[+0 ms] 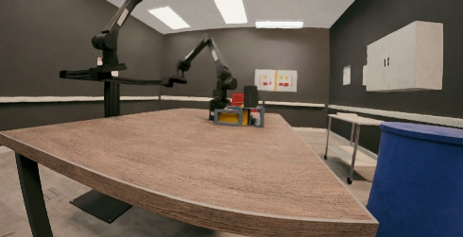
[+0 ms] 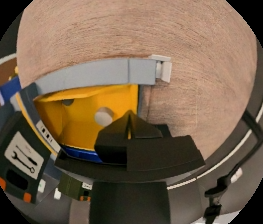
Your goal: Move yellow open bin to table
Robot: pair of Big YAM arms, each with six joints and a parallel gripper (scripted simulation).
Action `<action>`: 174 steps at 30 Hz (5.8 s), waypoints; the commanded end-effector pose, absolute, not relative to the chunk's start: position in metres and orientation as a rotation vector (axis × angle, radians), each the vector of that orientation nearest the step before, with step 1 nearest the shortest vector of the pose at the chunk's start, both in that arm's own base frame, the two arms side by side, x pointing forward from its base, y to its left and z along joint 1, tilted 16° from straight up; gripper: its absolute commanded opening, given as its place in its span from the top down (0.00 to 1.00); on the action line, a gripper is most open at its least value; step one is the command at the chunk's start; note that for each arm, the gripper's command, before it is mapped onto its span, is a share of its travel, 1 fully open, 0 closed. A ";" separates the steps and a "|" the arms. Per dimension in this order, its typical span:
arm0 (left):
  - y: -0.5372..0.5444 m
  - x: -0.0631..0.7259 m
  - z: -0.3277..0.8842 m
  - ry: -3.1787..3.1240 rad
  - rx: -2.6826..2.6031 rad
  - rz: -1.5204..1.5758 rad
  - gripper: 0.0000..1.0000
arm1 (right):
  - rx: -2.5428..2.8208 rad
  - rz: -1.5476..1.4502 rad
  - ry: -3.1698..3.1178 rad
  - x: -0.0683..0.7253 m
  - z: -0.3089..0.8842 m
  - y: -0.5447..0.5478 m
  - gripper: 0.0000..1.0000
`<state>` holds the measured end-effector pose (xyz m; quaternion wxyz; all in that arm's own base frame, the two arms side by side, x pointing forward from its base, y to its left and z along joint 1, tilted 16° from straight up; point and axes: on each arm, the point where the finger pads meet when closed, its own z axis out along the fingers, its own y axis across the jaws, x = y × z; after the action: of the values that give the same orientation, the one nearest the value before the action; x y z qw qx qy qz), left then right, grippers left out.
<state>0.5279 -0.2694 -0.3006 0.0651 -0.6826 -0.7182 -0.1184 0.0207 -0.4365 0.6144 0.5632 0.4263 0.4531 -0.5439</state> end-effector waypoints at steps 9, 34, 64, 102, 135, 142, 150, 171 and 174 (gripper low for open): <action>-0.265 0.495 -0.322 -2.101 -2.037 -0.319 1.00 | 0.983 -1.291 1.024 0.017 0.626 -0.427 0.00; -0.263 0.489 -0.325 -2.089 -2.031 -0.311 1.00 | 0.983 -1.291 1.024 0.017 0.626 -0.427 0.00; -0.261 0.483 -0.329 -2.078 -2.025 -0.303 1.00 | 0.983 -1.291 1.024 0.017 0.626 -0.427 0.00; -0.266 0.535 -0.308 -2.179 -2.052 -0.351 0.10 | 0.983 -1.291 1.024 0.017 0.626 -0.427 0.00; -0.275 0.541 -0.282 -2.194 -2.068 -0.362 0.10 | 0.983 -1.291 1.024 0.017 0.626 -0.427 0.00; -0.275 0.531 -0.281 -2.179 -2.062 -0.355 0.10 | 0.983 -1.291 1.024 0.017 0.626 -0.427 0.00; -0.285 0.526 -0.272 -2.170 -2.073 -0.357 0.10 | 0.983 -1.291 1.024 0.017 0.626 -0.427 0.00; -0.299 0.521 -0.218 -2.171 -2.073 -0.357 0.10 | 0.983 -1.291 1.024 0.017 0.626 -0.427 0.00; -0.301 0.522 -0.212 -2.172 -2.077 -0.358 0.10 | 0.983 -1.291 1.024 0.017 0.626 -0.427 0.00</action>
<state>0.5202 -0.2845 -0.2344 0.0709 -0.6822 -0.7184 -0.1164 0.0207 -0.4365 0.6144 0.5632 0.4263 0.4531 -0.5439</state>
